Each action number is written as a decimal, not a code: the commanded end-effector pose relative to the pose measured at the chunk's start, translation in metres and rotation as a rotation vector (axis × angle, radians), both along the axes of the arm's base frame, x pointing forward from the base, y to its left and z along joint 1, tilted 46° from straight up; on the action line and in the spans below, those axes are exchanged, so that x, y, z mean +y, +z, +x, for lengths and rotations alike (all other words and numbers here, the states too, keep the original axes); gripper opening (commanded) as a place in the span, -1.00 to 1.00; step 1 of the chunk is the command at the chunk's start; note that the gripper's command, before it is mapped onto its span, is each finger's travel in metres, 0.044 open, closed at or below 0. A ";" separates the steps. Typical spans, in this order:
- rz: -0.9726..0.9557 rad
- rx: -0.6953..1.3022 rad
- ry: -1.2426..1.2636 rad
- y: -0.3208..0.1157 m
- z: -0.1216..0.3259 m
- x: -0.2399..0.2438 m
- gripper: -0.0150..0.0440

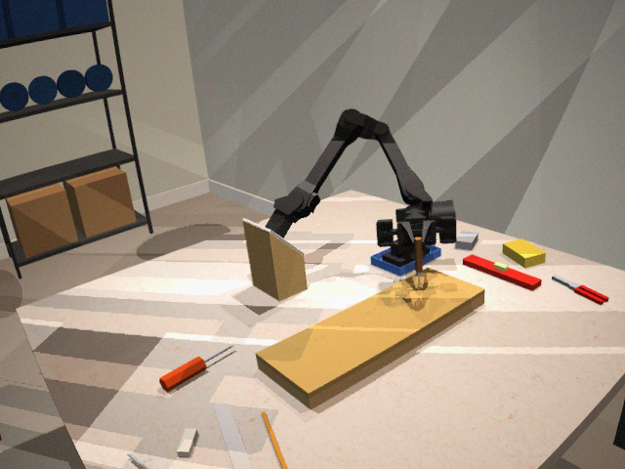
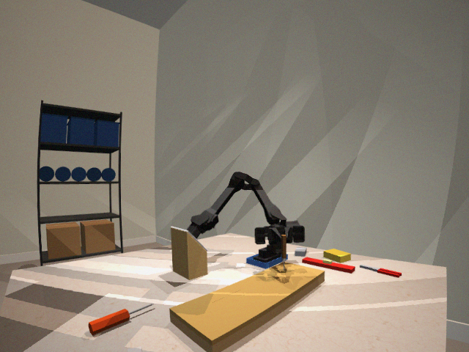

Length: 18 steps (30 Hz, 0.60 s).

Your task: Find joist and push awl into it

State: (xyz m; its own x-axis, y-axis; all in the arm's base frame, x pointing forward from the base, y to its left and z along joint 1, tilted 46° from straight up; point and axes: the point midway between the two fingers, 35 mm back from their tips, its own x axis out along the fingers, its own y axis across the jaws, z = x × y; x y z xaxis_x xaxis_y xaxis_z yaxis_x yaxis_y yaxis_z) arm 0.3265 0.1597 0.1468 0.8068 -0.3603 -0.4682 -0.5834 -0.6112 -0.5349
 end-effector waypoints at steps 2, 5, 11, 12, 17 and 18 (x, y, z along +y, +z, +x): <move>-0.010 0.000 -0.006 -0.006 -0.001 0.004 -0.49; -0.009 0.000 -0.006 -0.009 -0.001 0.007 -0.49; -0.009 0.001 -0.006 -0.016 -0.003 0.014 -0.49; -0.009 0.001 -0.006 -0.017 -0.003 0.015 -0.49; -0.009 0.000 -0.006 -0.022 -0.004 0.021 -0.49; -0.010 0.000 -0.006 -0.024 -0.005 0.022 -0.49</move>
State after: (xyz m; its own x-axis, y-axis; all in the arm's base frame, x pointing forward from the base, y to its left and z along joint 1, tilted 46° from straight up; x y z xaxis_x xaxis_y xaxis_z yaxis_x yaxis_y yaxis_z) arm 0.3231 0.1767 0.1296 0.8058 -0.3663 -0.4652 -0.5856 -0.6095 -0.5344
